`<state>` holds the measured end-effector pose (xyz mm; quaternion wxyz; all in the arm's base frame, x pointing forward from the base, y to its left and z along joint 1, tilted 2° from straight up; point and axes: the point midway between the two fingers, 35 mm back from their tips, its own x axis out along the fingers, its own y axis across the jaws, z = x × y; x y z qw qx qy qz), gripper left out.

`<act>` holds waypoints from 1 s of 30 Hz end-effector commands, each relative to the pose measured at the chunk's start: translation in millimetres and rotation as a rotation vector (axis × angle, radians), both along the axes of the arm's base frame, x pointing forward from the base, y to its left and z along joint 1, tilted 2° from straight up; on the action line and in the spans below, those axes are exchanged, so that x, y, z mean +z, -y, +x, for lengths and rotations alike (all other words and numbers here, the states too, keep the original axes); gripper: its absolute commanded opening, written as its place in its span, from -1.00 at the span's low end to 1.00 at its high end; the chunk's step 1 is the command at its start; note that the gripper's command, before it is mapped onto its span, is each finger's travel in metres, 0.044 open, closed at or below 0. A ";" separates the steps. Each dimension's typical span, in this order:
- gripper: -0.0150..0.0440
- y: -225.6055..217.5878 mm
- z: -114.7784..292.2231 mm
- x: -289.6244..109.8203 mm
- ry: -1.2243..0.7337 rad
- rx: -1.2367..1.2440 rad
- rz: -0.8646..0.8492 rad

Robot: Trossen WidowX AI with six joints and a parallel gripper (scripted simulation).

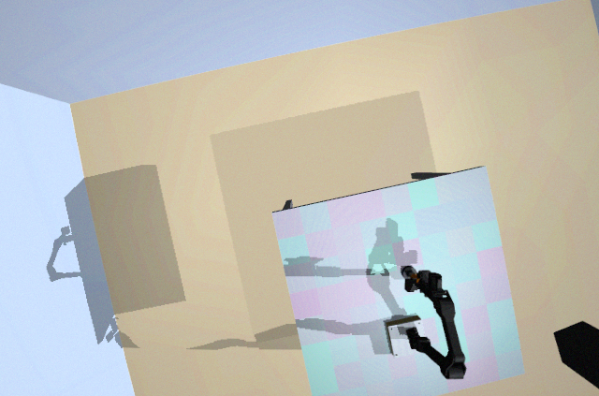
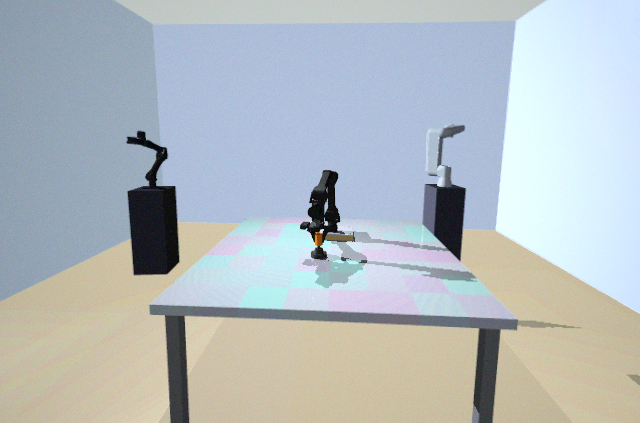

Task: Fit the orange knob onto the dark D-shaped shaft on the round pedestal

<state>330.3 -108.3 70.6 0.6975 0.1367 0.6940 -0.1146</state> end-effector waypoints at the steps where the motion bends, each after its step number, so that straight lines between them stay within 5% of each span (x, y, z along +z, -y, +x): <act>1: -0.49 1.3 1.6 2.8 0.000 -0.123 -0.005; 30: -0.49 0.2 -1.3 -2.8 -0.001 -0.164 -0.005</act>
